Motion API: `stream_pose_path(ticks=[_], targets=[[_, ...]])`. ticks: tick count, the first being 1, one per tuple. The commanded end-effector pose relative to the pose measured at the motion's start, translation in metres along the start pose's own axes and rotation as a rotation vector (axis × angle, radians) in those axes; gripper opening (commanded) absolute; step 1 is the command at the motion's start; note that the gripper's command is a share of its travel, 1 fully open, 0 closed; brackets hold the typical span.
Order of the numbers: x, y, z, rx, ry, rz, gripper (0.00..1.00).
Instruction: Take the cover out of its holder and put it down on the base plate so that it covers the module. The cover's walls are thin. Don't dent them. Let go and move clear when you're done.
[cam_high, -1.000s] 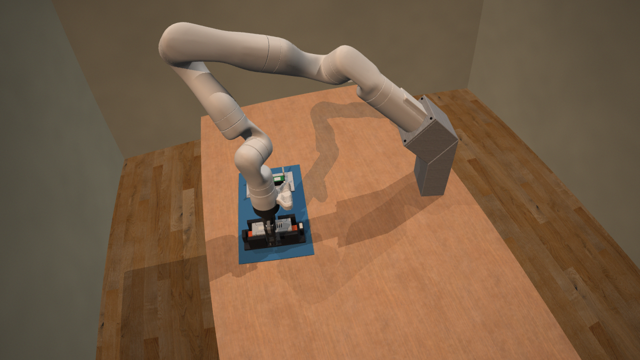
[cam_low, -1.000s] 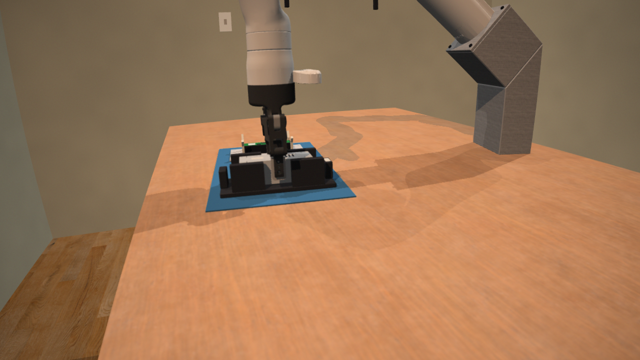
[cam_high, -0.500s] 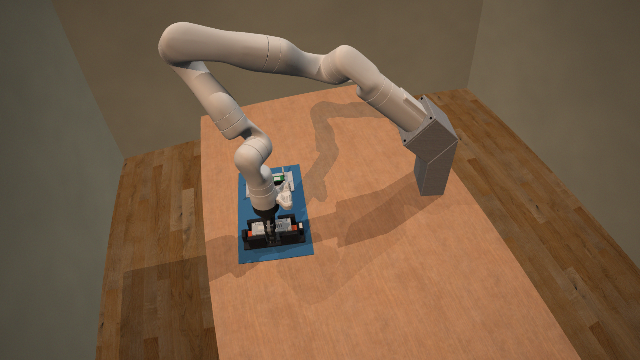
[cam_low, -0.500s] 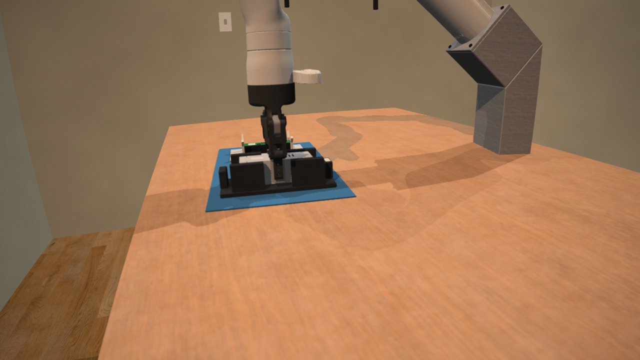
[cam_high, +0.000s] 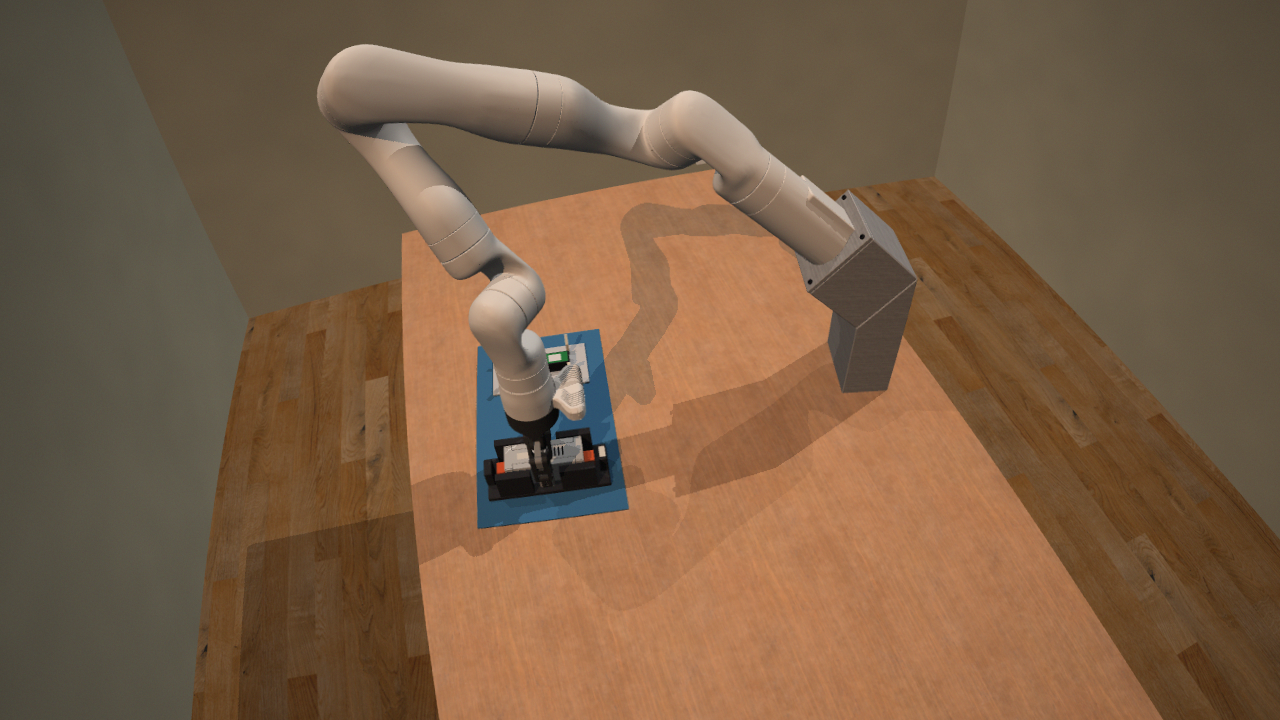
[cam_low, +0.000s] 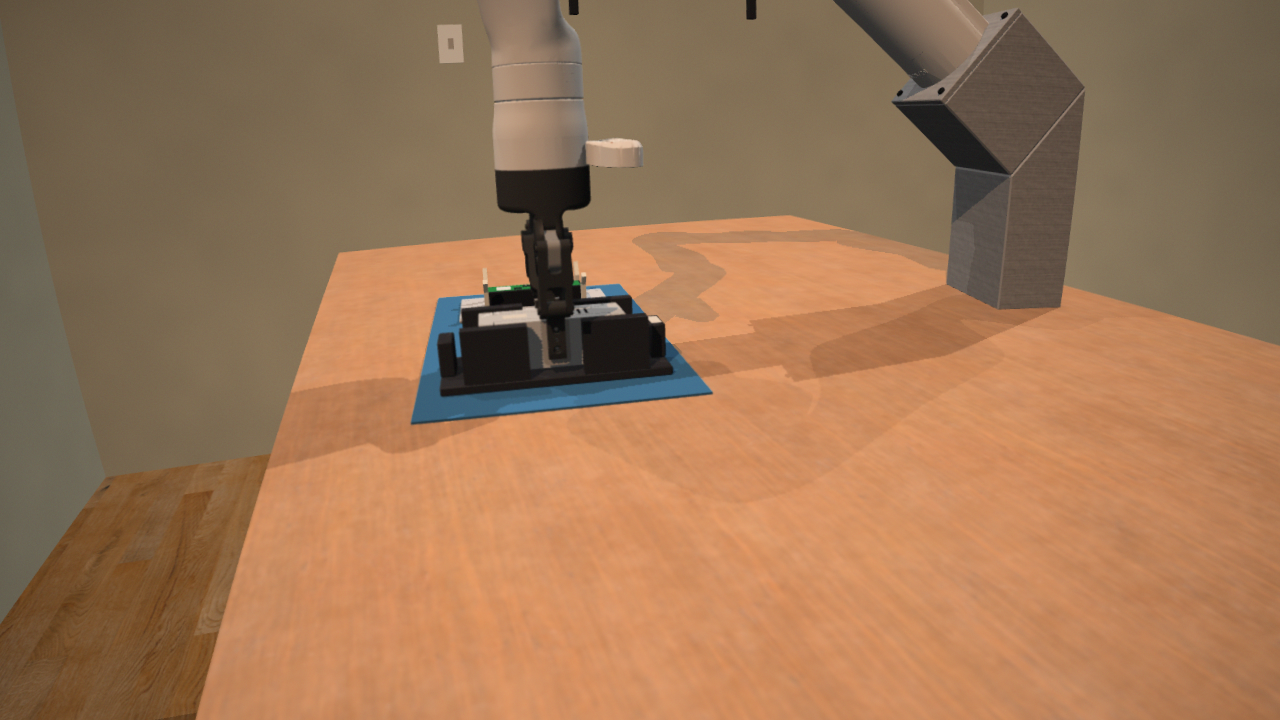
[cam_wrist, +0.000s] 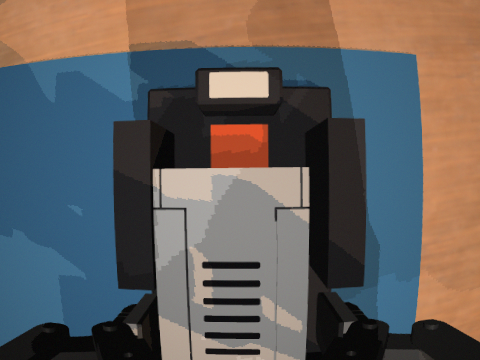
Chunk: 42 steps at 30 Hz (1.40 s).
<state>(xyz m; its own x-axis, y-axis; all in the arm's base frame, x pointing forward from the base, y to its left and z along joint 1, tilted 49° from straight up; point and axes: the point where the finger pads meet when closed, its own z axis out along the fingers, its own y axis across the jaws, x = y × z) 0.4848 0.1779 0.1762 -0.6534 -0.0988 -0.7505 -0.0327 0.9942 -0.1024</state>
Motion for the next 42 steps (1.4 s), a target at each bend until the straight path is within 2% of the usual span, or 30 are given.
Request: stream_pose_path(ticks=[1,5,6,42], targets=[[-0.0003,0.0003,-0.0004,-0.001,-0.001,0.0,0.7],[-0.0003,0.0003,-0.0004,-0.001,-0.001,0.0,0.7],[-0.0003,0.0003,-0.0004,-0.001,-0.001,0.0,0.0],[-0.0003,-0.0012,-0.0008,0.001,-0.001,0.001,0.0]])
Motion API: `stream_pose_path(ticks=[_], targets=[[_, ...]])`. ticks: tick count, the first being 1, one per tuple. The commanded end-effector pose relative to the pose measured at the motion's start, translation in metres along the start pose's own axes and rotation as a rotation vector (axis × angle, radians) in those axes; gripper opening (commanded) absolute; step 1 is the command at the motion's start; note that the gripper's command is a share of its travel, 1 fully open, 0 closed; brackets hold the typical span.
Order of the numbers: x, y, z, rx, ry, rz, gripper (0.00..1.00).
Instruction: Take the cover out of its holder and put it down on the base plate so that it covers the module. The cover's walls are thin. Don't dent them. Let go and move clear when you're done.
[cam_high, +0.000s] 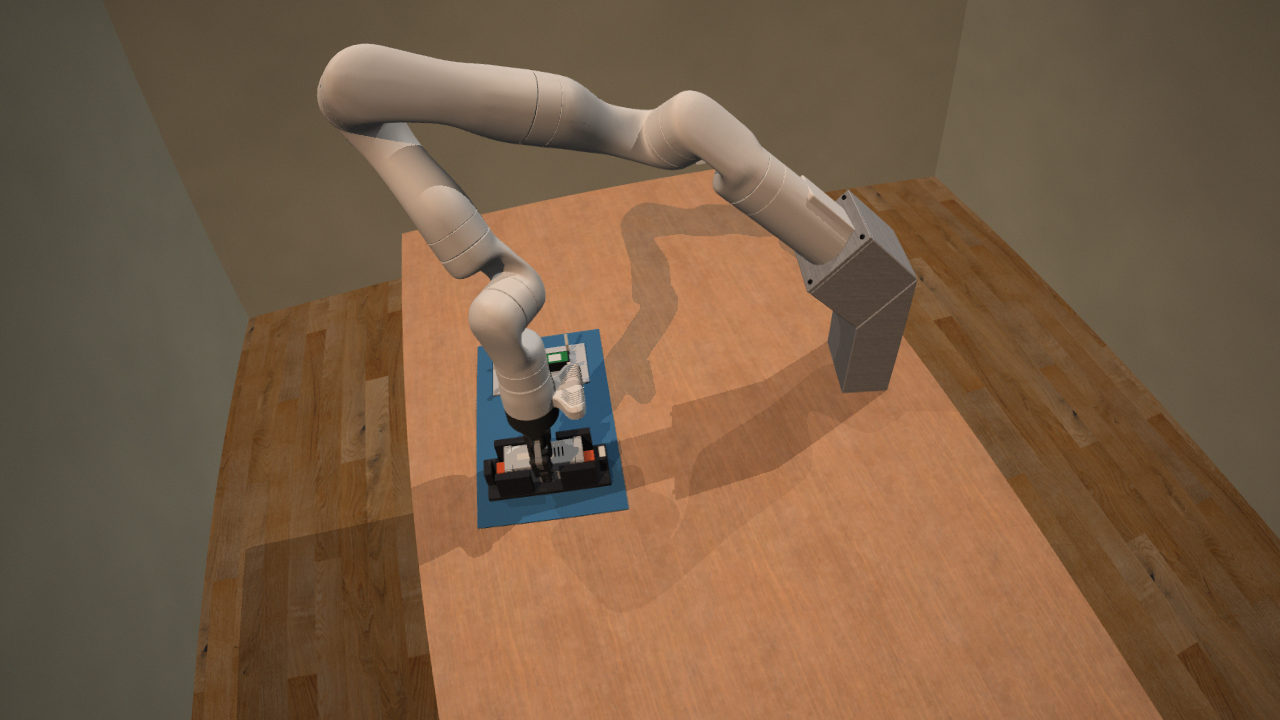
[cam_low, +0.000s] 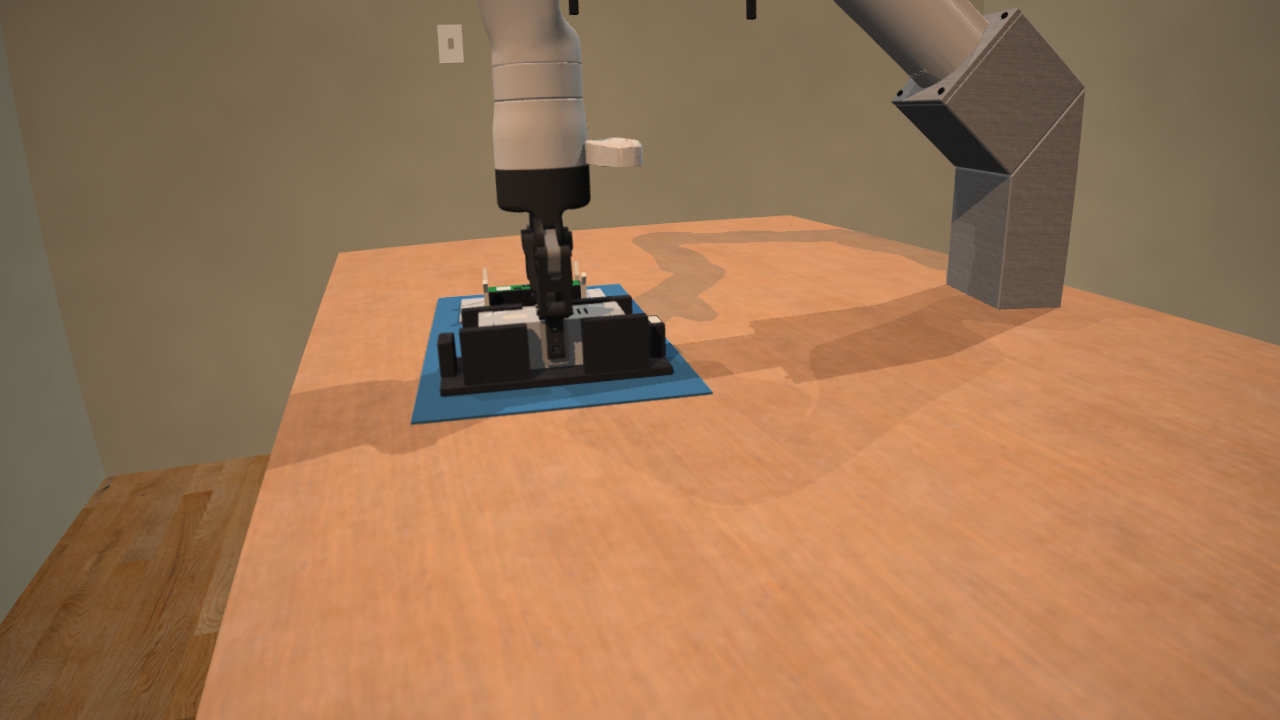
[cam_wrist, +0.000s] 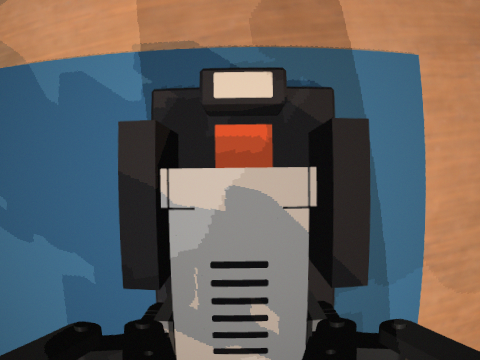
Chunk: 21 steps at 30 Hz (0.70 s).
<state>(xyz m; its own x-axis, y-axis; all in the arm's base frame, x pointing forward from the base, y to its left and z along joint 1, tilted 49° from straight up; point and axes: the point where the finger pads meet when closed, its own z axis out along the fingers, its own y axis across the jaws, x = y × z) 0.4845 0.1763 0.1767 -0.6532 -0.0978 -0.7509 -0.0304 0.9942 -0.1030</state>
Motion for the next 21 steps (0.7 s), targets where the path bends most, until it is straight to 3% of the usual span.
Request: stream_pose_path(ticks=[1,14,21], targets=[[0.0,0.0,0.0,-0.001,-0.001,0.0,0.0],[0.0,0.0,0.0,-0.001,-0.001,0.0,0.0],[0.0,0.0,-0.021,-0.001,-0.001,0.0,0.0]])
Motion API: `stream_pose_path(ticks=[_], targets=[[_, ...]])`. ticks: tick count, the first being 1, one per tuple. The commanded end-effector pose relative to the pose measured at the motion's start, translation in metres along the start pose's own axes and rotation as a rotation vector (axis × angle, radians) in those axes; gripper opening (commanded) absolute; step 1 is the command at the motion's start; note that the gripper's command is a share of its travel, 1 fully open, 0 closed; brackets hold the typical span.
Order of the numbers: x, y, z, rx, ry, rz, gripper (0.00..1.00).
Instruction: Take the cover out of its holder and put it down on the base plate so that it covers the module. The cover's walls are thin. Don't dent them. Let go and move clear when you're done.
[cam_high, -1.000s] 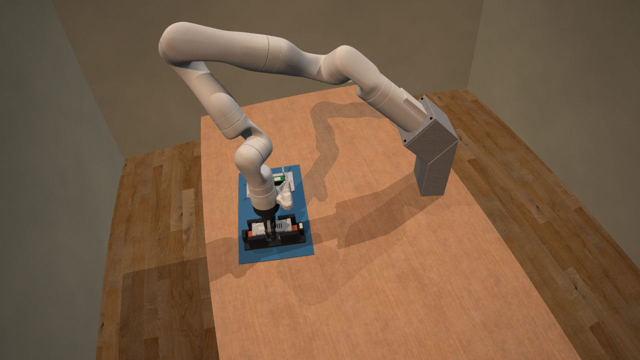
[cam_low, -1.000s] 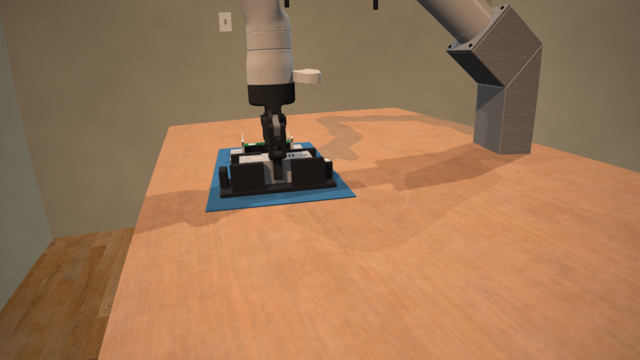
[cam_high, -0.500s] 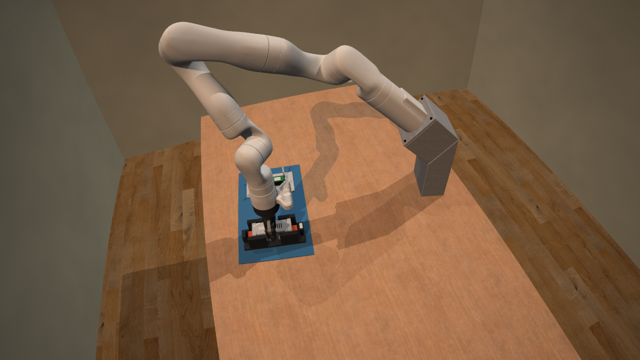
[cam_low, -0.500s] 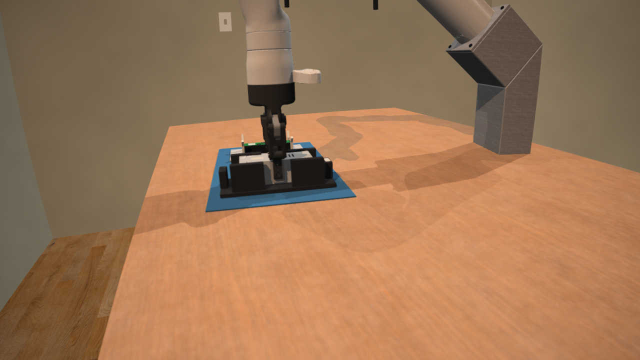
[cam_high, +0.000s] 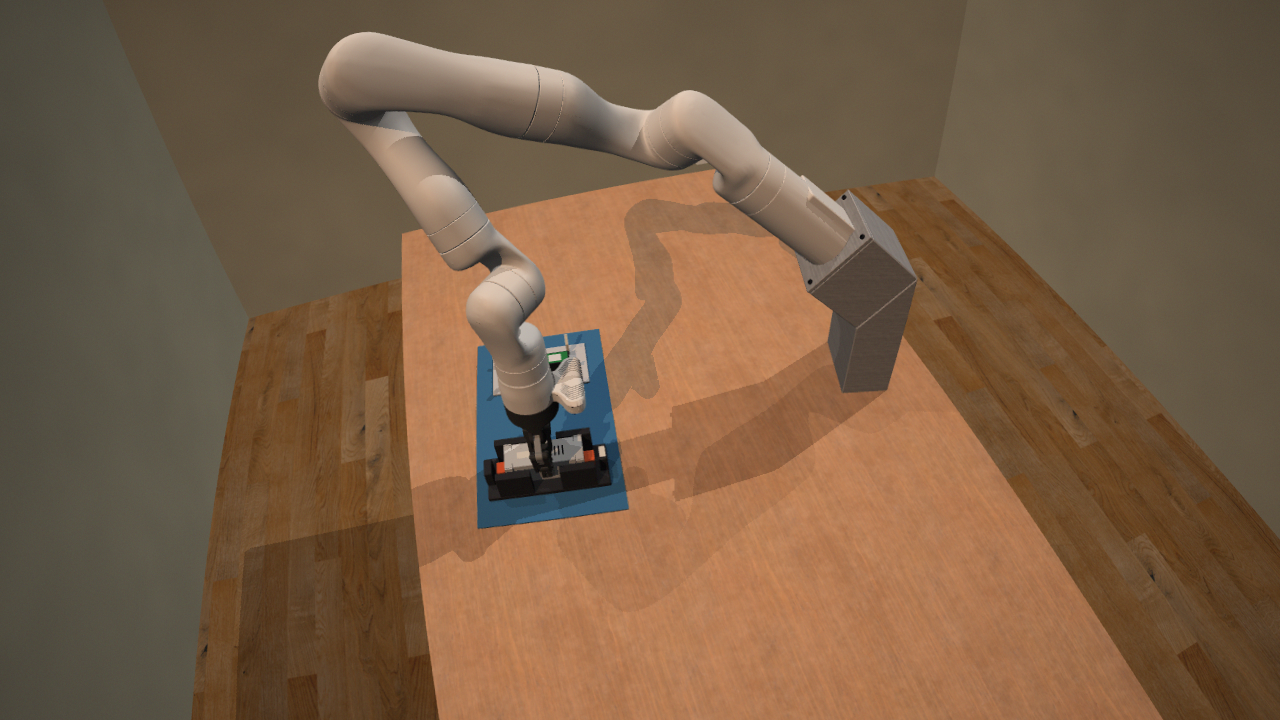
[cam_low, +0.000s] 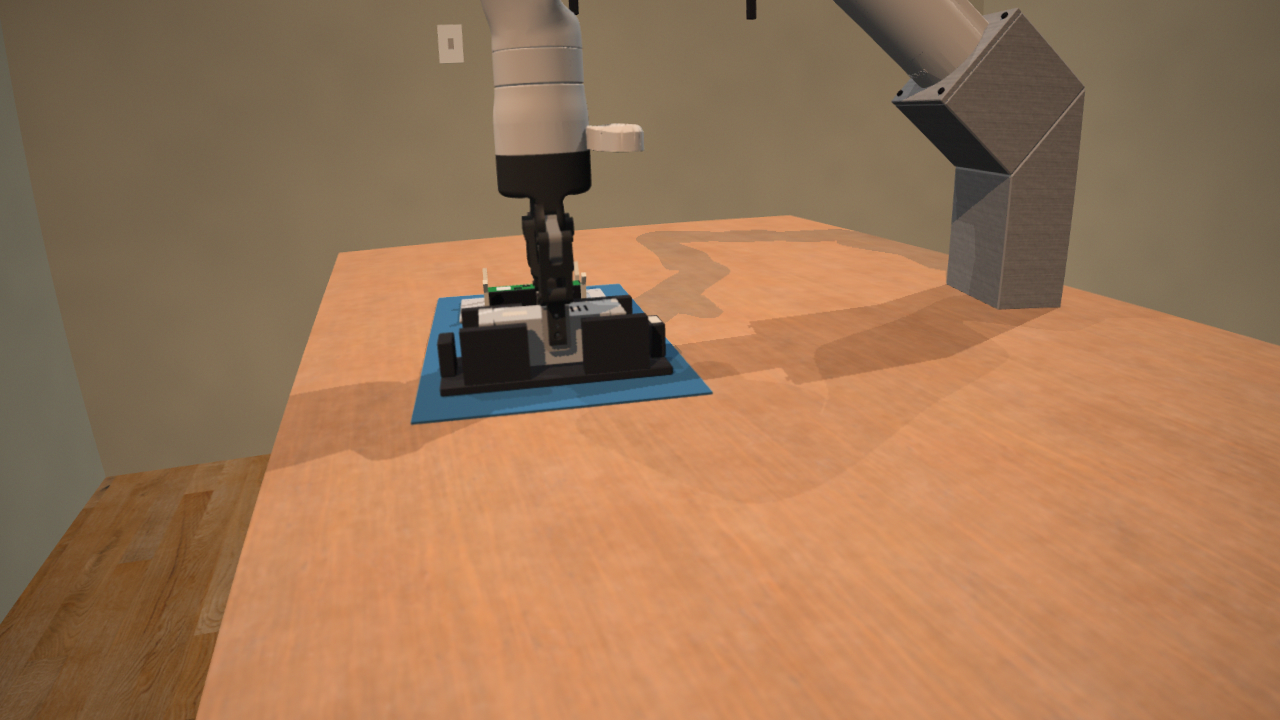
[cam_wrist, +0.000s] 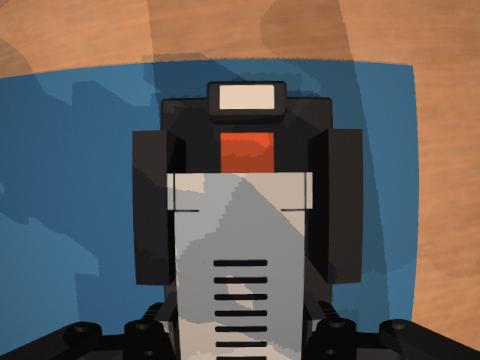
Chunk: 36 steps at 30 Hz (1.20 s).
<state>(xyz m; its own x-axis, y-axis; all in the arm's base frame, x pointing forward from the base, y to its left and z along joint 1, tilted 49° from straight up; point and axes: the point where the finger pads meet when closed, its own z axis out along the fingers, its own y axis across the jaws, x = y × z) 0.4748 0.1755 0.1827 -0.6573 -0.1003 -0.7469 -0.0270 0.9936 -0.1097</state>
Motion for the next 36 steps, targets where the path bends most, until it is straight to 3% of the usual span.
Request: stream_pose_path(ticks=[1,11,20,36], targets=[[-0.002,0.001,-0.013,-0.008,-0.006,0.003,0.0],[0.0,0.0,-0.02,-0.004,-0.001,0.0,0.0],[0.0,0.0,-0.047,-0.004,-0.001,0.0,0.0],[0.001,-0.001,-0.046,-0.001,0.001,-0.001,0.01]])
